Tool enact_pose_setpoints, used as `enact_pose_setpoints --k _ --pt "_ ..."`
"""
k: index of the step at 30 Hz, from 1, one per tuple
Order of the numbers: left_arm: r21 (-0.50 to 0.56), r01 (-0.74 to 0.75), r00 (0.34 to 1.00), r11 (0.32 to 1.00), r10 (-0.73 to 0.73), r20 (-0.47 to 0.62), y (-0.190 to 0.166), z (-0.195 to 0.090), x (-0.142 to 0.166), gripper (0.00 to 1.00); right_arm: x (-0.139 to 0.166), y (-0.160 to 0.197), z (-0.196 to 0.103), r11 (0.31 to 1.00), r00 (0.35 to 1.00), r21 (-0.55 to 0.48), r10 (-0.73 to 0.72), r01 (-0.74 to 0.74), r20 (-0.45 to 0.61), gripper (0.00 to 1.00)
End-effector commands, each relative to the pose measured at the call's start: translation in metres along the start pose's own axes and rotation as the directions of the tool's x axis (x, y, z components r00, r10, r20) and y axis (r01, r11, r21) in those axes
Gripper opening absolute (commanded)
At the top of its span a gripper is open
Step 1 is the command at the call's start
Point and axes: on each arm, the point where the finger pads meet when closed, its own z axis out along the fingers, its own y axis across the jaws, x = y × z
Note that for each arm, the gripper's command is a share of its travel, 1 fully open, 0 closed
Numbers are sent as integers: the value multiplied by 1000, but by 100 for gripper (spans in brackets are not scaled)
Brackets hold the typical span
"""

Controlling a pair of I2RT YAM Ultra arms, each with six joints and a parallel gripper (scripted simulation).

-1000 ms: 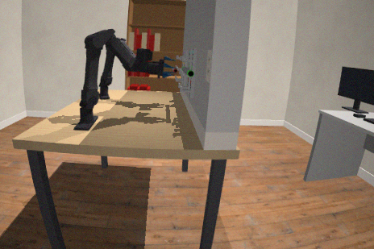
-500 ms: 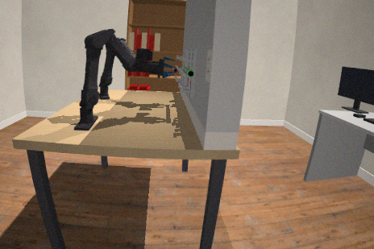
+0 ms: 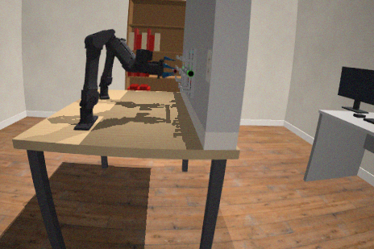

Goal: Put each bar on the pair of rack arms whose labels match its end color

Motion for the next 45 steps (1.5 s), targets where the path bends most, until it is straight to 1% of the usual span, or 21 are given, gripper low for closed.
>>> enact_pose_setpoints --k 1,6,45 --pt "-32 26 1000 999 -26 -1 10 -1 2 100 4 -17 1 996 997 56 72 -71 -4 0" --pt "-32 26 1000 999 -26 -1 10 -1 2 100 4 -16 1 996 997 56 72 -71 -4 0" --pt "-31 25 1000 999 -25 -1 8 -63 2 100 3 -19 3 996 997 56 71 -71 -4 0"
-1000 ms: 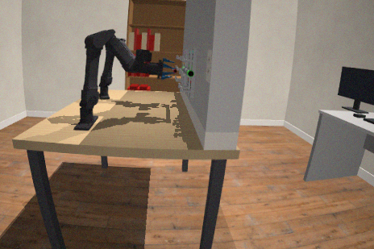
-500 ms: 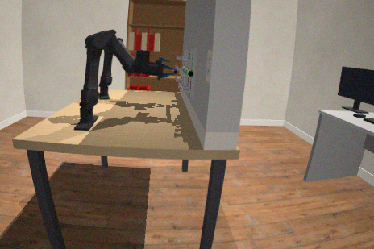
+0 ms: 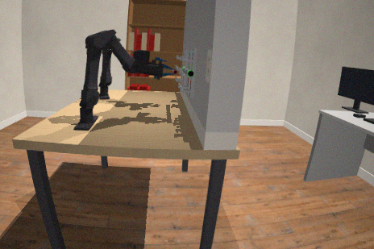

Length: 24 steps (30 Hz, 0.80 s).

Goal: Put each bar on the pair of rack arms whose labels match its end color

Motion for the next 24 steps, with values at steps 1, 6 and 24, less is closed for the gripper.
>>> enact_pose_setpoints --k 1,6,24 --pt "-46 35 999 998 -36 -5 17 -11 1 100 4 -23 1 996 997 56 71 -71 -4 0" --pt "-46 35 999 998 -36 -5 16 -20 1 100 4 -25 1 996 997 56 71 -71 -4 0" --pt "-45 35 999 998 -35 -5 16 -27 1 100 4 -28 1 996 997 56 71 -71 -4 0"
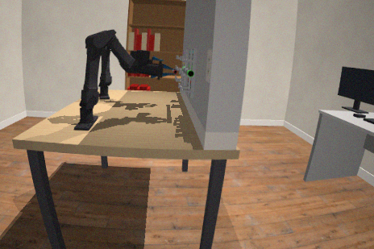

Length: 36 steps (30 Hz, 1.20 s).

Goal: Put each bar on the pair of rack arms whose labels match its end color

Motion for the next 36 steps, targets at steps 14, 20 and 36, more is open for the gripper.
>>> enact_pose_setpoints --k 14,20,36 --pt "-40 34 999 999 -34 -1 15 -5 1 100 4 -31 1 996 997 56 71 -71 -4 0" --pt "-40 34 999 999 -34 -1 15 -5 1 100 4 -32 1 996 997 56 71 -71 -4 0" --pt "-40 34 999 999 -34 -1 15 -5 1 100 4 -36 1 996 997 56 71 -71 -4 0"
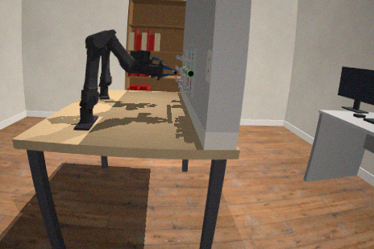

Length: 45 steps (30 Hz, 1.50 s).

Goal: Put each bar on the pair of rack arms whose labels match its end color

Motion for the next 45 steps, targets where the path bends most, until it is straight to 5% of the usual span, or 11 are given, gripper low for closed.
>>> enact_pose_setpoints --k 1,45 --pt "-40 34 999 999 -34 -1 15 -5 1 100 5 -41 0 994 996 73 87 -87 -3 0" --pt "-40 34 999 999 -34 -1 15 -5 1 100 6 -42 -1 993 996 73 88 -87 -3 0"
